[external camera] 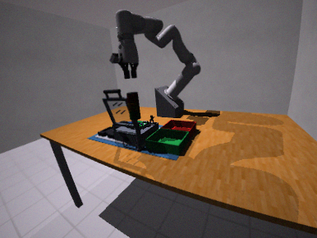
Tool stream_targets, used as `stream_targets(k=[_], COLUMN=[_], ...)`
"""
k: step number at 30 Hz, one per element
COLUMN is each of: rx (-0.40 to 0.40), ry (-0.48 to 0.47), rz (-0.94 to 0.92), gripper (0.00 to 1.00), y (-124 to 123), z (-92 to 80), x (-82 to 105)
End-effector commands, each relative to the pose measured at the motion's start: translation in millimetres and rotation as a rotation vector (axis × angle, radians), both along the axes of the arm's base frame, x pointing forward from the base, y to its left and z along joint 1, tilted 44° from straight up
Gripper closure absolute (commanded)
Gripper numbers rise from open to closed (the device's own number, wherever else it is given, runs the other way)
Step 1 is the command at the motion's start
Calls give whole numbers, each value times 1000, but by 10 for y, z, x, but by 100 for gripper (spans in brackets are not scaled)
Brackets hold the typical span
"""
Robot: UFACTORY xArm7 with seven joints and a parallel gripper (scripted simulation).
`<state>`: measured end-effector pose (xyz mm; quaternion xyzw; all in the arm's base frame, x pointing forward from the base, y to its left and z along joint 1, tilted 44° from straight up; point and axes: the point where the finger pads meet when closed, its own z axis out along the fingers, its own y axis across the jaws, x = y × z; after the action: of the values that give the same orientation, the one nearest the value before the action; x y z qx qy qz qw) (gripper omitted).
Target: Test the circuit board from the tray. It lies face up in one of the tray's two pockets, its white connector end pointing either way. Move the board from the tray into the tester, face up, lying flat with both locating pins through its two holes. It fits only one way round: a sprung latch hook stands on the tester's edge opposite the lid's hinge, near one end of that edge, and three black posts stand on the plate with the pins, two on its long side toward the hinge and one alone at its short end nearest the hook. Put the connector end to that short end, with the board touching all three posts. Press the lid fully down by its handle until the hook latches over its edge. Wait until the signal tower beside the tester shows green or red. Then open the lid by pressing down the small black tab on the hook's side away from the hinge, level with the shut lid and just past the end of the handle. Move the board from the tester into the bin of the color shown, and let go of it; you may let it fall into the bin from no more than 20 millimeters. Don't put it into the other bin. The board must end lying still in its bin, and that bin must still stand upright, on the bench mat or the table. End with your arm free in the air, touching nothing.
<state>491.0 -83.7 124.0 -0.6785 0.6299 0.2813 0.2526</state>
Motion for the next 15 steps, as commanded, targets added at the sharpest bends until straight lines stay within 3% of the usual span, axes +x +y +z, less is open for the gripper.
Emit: stream_targets(k=[1,11,13,15], rx=[-1,-1,-1,-1], ry=[-3,-3,-3,-3], rz=[-2,-2,-2,-2], gripper=[49,49,49,49], y=[4,61,61,72], z=[12,8,8,7], x=[207,927,927,1055])
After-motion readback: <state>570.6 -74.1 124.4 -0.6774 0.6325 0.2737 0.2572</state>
